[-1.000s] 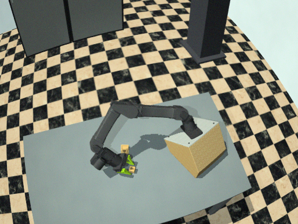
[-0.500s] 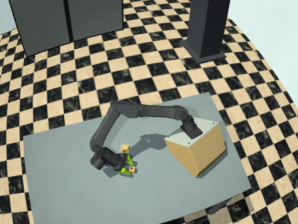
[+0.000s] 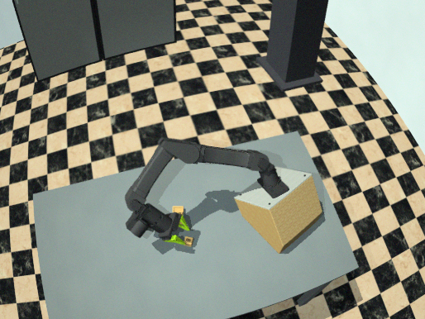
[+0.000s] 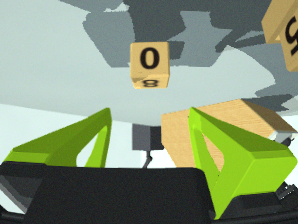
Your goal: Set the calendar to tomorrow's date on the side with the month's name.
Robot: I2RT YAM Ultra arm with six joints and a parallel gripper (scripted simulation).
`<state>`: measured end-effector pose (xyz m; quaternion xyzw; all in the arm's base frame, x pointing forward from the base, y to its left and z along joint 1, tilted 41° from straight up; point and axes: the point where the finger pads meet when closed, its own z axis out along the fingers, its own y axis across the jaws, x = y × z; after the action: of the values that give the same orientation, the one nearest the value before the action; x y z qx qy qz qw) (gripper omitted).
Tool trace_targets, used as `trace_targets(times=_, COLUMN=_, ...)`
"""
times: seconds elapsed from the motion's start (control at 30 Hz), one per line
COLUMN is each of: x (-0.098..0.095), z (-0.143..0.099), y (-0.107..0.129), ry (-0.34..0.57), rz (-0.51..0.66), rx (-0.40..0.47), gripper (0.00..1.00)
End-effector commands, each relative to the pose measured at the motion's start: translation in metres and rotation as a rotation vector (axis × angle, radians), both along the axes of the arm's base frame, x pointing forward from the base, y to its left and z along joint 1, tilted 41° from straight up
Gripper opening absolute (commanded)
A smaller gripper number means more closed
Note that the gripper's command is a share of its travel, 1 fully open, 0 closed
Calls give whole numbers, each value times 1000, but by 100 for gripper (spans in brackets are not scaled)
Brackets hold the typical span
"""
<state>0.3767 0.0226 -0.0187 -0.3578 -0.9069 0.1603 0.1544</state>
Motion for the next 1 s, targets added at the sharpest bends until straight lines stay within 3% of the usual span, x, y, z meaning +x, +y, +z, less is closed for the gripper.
trace_targets(times=0.0, x=1, z=27, y=24, ry=-34, rz=17, rx=12, gripper=64)
trace_targets(times=0.47, x=-13, z=26, y=27, ry=1, rz=19, rx=4, gripper=64)
trace_targets(times=0.97, x=-8, z=24, y=28, ry=-201, rz=123, rx=-153, gripper=64)
